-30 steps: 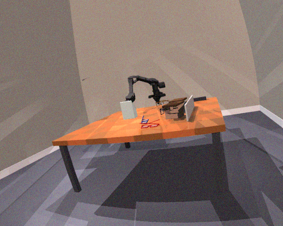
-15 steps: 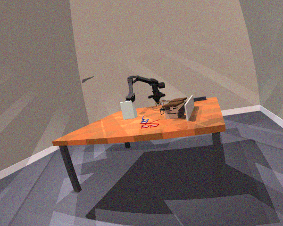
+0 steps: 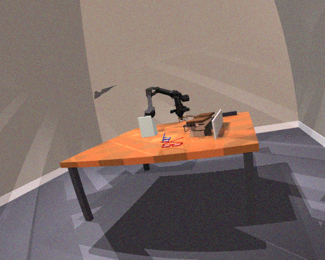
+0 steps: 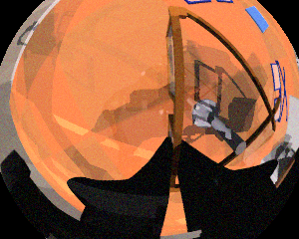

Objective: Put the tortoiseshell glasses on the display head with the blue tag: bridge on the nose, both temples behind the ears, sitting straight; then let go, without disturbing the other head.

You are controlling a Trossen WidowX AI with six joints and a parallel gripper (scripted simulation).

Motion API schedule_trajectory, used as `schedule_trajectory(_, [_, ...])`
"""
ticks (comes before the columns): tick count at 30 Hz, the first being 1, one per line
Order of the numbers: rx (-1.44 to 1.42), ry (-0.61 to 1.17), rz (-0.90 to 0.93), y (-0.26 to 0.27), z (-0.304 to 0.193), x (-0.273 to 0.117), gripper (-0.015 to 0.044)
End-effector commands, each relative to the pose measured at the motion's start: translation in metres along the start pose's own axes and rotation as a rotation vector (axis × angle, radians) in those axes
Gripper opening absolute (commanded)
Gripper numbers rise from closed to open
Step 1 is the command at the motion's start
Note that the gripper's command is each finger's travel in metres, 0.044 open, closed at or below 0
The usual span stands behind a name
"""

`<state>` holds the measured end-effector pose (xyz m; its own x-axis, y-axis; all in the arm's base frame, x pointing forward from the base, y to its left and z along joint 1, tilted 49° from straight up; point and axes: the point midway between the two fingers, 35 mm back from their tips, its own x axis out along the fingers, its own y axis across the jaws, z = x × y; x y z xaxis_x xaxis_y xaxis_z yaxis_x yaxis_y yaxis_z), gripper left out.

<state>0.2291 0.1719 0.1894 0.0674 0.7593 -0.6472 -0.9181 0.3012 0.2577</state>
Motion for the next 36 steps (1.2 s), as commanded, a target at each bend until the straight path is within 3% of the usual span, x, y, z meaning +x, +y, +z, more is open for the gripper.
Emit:
schedule_trajectory(1, [-0.003,-0.002,-0.001,0.003,0.004,0.000,0.0000])
schedule_trajectory(36, [-0.004,-0.004,-0.001,0.016,0.028,-0.001,0.0000])
